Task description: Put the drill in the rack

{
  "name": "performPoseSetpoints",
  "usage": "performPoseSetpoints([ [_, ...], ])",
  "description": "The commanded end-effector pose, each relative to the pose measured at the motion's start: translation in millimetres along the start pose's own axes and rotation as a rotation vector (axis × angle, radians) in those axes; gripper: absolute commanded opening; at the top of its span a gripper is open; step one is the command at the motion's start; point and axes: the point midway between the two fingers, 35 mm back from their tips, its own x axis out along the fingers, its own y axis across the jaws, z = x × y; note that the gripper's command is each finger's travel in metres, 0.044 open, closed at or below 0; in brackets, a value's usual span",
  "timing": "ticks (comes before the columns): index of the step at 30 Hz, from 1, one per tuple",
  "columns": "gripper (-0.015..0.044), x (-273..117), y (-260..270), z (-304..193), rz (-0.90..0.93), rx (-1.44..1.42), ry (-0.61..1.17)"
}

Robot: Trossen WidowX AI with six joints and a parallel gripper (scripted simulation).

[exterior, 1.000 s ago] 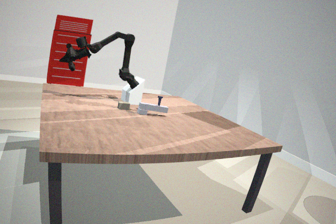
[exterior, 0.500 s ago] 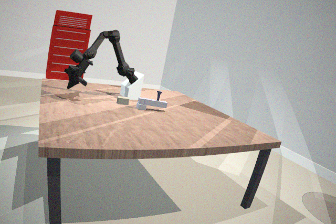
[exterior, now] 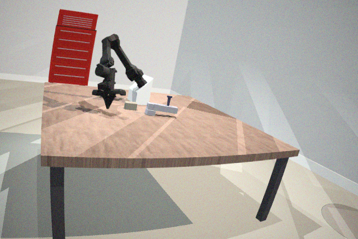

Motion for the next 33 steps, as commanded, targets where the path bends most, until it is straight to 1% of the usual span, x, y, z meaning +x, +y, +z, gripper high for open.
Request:
performPoseSetpoints([
  [1, 0.0000, 5, 58, -28, 0.059, -0.051, 0.115],
  [5, 0.0000, -1, 118, -65, 0.096, -0.130, 0.229],
  [9, 0.0000, -19, 171, -111, 0.096, -0.238, 0.326],
  [15, 0.0000, -55, 225, -183, 0.031, -0.430, 0.397],
  [19, 0.0000, -83, 245, -229, -0.040, -0.567, 0.383],
  [23, 0.0000, -109, 253, -269, -0.116, -0.694, 0.321],
  [28, 0.0000, -113, 254, -275, -0.129, -0.715, 0.307],
  [29, 0.0000, -115, 255, -277, -0.108, -0.724, 0.315],
  [33, 0.0000, -110, 253, -277, -0.123, -0.717, 0.309],
])
